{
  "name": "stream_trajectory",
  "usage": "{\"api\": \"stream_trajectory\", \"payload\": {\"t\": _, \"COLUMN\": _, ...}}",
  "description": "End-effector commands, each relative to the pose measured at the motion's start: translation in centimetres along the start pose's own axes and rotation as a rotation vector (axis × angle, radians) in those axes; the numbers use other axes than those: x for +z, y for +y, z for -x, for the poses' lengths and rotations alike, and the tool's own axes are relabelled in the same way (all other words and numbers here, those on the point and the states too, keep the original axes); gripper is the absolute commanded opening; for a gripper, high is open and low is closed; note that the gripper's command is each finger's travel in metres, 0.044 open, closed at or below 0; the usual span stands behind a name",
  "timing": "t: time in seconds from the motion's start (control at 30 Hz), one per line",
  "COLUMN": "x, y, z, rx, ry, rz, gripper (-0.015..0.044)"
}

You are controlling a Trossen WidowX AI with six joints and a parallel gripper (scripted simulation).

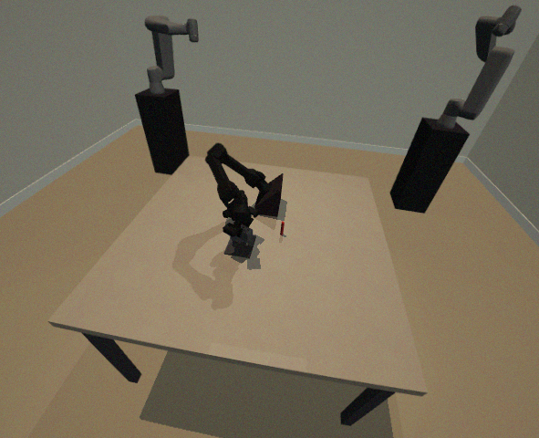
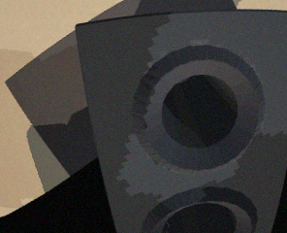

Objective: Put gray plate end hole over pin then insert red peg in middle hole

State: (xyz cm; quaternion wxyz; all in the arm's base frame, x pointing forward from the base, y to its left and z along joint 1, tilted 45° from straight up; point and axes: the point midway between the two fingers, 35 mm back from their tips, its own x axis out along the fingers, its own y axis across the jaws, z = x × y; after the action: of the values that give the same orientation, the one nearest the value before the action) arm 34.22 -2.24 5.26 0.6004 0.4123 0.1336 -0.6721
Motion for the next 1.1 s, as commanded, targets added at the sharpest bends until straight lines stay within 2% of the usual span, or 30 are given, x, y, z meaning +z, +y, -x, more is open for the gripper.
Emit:
{"api": "stream_trajectory", "payload": {"t": 0.0, "x": 0.1, "y": 0.1, "z": -0.2, "rx": 0.005, "ry": -0.004, "rz": -0.005, "gripper": 0.0000}}
{"api": "stream_trajectory", "payload": {"t": 0.87, "x": 0.2, "y": 0.1, "z": -3.9, "rx": 0.005, "ry": -0.005, "rz": -0.005, "gripper": 0.0000}}
{"api": "stream_trajectory", "payload": {"t": 1.07, "x": 0.1, "y": 0.3, "z": -3.6, "rx": 0.008, "ry": 0.003, "rz": -0.013, "gripper": 0.0000}}
